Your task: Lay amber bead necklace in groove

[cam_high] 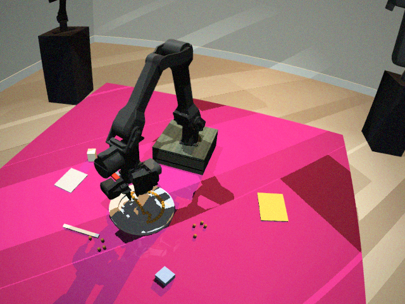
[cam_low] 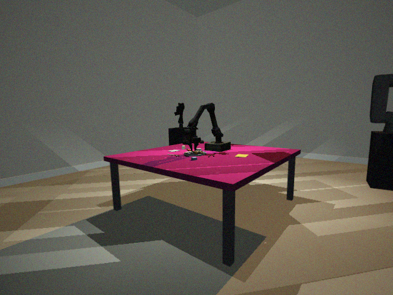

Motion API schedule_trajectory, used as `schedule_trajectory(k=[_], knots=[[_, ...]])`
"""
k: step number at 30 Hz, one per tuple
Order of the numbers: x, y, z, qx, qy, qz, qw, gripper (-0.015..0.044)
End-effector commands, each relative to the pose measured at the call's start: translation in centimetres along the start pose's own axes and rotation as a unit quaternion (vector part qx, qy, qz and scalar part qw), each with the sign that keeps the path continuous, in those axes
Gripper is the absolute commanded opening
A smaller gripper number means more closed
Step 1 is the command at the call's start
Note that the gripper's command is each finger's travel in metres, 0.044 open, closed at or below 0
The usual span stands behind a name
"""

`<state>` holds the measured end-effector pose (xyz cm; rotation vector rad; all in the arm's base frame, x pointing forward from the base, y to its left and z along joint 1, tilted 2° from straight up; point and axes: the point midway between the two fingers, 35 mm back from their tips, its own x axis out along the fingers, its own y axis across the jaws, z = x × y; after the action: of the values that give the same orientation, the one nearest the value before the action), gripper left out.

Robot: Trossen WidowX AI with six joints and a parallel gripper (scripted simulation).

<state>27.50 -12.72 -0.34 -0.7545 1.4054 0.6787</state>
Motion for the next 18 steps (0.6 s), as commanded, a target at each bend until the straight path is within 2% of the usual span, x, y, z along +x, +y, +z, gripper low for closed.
schedule_trajectory(k=[1, 3, 18], knots=[[-0.05, -0.02, 0.00, 0.000, 0.000, 0.000, 1.000, 0.0041], [-0.05, -0.02, 0.00, 0.000, 0.000, 0.000, 1.000, 0.0000], [-0.05, -0.02, 0.00, 0.000, 0.000, 0.000, 1.000, 0.0000]])
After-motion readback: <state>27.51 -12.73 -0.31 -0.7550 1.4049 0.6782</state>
